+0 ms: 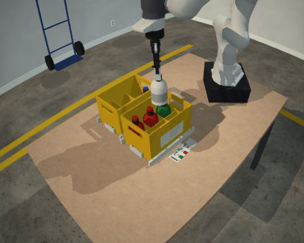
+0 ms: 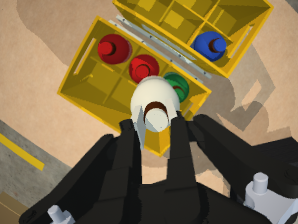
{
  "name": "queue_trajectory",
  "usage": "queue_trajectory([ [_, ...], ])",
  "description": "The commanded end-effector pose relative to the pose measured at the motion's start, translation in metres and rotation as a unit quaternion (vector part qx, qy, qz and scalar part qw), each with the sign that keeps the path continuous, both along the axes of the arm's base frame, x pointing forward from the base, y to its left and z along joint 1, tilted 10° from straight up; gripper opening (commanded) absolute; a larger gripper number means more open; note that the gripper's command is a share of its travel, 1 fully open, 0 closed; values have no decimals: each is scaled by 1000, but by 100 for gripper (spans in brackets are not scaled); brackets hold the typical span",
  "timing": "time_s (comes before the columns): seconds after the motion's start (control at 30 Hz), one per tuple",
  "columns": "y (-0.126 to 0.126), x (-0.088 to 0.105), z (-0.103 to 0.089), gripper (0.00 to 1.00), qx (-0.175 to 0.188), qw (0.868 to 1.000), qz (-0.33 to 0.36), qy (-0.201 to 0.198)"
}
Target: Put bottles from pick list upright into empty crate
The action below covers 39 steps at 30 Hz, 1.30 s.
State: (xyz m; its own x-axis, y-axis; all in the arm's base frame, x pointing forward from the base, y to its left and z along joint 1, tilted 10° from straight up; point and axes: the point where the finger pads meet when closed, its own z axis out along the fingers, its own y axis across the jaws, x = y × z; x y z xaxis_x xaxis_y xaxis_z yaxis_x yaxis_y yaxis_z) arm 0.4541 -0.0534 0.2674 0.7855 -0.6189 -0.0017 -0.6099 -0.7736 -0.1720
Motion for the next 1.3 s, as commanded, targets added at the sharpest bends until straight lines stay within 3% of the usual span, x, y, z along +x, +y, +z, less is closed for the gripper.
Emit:
queue_trajectory([
  [0.0, 6, -2, 5, 0, 0, 1000, -6, -5],
  [1.27, 56, -47, 6, 0, 0, 1000, -6, -5],
])
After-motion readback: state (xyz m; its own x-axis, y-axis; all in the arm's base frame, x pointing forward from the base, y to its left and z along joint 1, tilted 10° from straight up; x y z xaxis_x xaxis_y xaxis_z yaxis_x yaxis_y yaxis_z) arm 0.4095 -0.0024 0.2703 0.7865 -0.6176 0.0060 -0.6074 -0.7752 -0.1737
